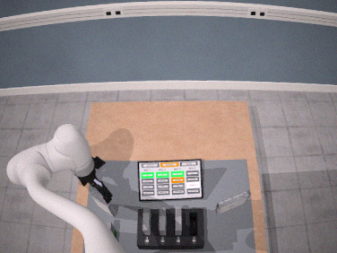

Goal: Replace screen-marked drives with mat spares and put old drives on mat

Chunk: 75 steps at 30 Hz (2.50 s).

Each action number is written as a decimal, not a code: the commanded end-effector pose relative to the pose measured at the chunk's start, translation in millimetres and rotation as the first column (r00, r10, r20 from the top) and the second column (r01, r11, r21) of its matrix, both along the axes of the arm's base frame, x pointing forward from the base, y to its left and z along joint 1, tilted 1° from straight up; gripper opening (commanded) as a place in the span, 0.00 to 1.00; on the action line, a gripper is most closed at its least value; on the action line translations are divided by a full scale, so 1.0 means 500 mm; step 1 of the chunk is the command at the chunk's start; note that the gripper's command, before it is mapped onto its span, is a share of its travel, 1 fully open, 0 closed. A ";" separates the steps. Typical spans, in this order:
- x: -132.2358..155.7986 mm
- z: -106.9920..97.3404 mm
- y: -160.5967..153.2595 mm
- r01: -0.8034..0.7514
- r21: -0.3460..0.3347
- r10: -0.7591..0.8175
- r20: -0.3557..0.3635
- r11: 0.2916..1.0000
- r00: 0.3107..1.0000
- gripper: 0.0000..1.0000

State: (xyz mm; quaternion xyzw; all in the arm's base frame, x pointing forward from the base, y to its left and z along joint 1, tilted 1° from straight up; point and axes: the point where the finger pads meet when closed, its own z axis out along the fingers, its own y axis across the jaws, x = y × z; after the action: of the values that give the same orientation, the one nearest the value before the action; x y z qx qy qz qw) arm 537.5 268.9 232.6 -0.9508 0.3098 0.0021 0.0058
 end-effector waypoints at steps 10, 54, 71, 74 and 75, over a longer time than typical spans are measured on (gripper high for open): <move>0.000 0.001 0.000 0.000 0.001 0.000 0.001 1.000 1.000 0.89; 0.001 -0.070 0.001 0.000 0.001 0.000 0.001 1.000 1.000 0.89; 0.001 -0.088 0.001 0.000 0.001 0.000 0.001 1.000 1.000 0.89; 0.001 -0.088 0.001 0.000 0.001 0.000 0.001 1.000 1.000 0.89; 0.001 -0.089 0.001 0.000 0.001 0.000 0.001 1.000 1.000 0.89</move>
State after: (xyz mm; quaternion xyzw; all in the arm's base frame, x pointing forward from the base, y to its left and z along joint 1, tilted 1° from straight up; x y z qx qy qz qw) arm 537.7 269.4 187.9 -0.9508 0.3097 0.0022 0.0058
